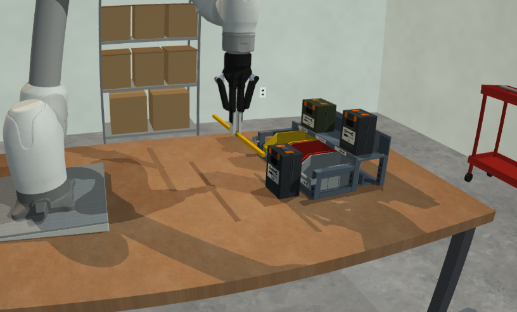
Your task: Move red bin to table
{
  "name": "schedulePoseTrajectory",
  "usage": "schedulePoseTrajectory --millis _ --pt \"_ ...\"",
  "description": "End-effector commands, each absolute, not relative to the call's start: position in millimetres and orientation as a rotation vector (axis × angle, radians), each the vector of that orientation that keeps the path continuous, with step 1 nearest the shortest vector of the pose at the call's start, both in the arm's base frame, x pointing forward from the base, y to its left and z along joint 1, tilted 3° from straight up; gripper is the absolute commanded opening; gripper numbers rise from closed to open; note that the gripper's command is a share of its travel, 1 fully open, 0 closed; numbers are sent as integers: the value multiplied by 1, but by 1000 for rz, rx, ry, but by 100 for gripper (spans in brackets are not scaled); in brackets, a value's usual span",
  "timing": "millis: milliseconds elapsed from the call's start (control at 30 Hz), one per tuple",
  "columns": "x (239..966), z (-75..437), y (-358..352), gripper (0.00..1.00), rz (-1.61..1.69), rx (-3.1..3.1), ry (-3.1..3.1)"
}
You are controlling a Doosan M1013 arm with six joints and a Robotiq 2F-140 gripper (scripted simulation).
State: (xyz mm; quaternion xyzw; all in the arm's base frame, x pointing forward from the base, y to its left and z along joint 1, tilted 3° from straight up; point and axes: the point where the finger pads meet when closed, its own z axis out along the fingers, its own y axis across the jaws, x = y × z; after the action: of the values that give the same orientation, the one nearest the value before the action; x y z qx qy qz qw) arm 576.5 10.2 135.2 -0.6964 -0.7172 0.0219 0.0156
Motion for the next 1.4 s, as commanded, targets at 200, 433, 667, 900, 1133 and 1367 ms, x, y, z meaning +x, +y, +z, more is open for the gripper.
schedulePoseTrajectory --millis 200,433,667,900,1133,1367 --pt "573 136 10 0 66 -2167 -2231" --pt "518 138 8 0 66 -2167 -2231" --pt "518 138 8 0 66 -2167 -2231" --pt "516 138 8 0 67 -2167 -2231" --pt "515 139 8 0 66 -2167 -2231" --pt "515 139 8 0 66 -2167 -2231"
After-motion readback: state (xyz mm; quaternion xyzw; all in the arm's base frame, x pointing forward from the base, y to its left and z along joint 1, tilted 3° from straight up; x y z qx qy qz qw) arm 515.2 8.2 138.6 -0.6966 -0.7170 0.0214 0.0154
